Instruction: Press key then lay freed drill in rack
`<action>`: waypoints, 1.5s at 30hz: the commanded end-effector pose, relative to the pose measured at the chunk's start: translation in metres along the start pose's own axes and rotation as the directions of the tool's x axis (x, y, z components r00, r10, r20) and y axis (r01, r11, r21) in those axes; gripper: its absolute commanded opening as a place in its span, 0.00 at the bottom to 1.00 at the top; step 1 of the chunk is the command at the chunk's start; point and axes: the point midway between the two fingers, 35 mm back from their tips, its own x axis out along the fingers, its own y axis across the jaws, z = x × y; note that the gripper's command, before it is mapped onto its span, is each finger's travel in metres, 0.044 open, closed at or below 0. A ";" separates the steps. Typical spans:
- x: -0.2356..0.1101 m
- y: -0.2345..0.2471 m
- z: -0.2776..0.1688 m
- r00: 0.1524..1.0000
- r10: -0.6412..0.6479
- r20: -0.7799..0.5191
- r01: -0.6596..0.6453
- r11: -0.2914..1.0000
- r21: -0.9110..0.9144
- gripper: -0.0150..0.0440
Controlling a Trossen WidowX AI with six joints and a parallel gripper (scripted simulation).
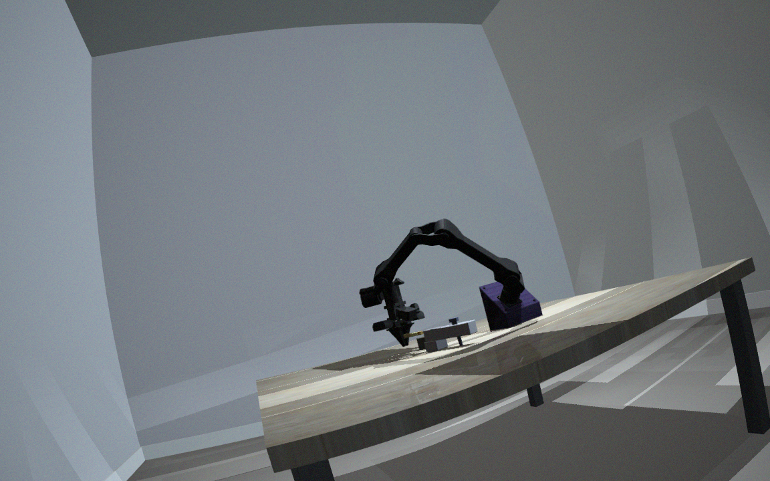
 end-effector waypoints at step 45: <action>-0.022 0.002 0.004 1.000 0.003 -0.006 -0.003 1.000 -0.005 0.25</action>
